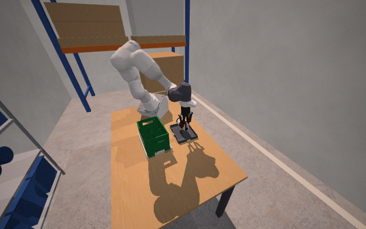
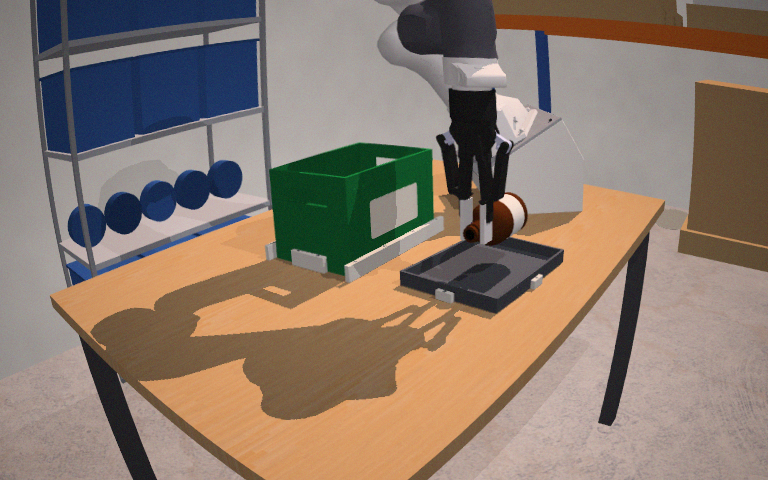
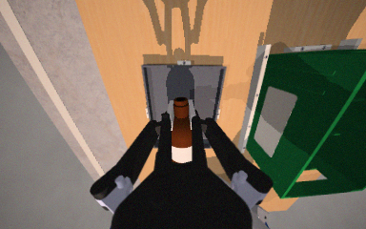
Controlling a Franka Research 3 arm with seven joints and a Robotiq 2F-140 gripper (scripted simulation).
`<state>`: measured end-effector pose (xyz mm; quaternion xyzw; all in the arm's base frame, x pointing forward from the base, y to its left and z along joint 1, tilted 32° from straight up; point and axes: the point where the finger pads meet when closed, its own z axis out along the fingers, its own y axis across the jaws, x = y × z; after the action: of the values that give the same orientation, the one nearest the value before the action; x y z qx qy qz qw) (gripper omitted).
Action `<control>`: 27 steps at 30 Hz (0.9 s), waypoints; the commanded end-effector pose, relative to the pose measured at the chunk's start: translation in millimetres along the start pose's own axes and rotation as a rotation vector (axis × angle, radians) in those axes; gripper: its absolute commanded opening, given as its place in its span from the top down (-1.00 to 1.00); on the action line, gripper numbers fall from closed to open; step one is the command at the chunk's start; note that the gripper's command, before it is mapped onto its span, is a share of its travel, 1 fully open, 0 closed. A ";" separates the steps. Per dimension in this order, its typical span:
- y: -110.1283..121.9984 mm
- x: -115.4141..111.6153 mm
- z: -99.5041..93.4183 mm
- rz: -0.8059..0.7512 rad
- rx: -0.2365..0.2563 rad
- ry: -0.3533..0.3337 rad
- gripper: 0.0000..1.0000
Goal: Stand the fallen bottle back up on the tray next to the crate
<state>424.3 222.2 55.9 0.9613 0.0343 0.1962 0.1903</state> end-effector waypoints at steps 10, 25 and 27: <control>1.1 -0.9 -21.8 0.001 -0.006 0.000 1.00; 1.0 -0.9 -45.6 0.001 -0.006 0.000 1.00; 1.0 -0.9 -49.3 0.001 -0.006 0.000 1.00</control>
<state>406.9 237.7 91.6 0.9616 0.0352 0.1955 0.1895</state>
